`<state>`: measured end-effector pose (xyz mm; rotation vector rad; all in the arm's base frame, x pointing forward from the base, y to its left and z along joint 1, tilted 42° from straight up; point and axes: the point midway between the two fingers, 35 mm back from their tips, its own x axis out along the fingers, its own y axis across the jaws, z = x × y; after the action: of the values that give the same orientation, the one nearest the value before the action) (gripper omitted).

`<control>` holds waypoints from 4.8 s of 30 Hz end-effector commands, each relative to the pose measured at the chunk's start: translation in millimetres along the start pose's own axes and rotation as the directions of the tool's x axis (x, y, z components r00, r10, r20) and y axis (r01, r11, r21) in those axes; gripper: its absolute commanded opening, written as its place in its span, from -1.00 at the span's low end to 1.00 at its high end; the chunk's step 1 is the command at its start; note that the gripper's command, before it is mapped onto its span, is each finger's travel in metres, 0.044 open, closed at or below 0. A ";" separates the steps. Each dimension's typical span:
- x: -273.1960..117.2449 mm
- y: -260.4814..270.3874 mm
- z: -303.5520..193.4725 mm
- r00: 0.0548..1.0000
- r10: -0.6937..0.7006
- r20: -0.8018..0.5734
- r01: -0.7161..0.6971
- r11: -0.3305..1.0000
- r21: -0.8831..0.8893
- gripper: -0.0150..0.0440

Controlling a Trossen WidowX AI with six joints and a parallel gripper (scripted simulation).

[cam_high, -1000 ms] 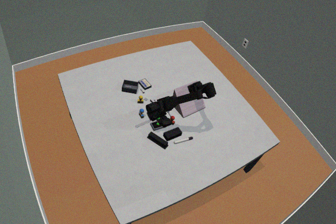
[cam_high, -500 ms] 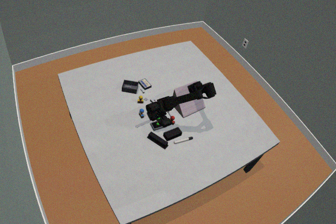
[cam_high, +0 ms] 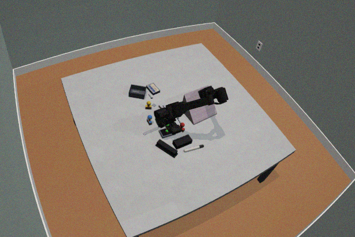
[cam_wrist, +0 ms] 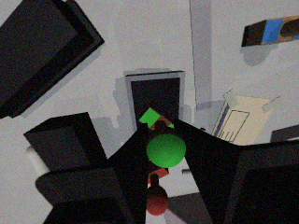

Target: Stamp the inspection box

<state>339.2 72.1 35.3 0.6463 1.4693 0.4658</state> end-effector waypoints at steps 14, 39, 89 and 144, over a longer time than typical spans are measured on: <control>-7.2 0.5 0.3 1.000 0.004 0.001 -0.004 1.000 -0.006 -0.49; -44.7 -0.7 1.1 1.000 0.002 0.001 -0.002 1.000 -0.006 -0.49; -51.2 -104.9 -42.6 1.000 0.001 -0.015 0.013 0.483 0.876 -0.49; -14.4 -104.9 -41.3 1.000 -0.006 -0.011 0.013 0.481 0.877 -0.49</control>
<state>287.5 -13.1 -19.6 1.4472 1.6688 -0.3882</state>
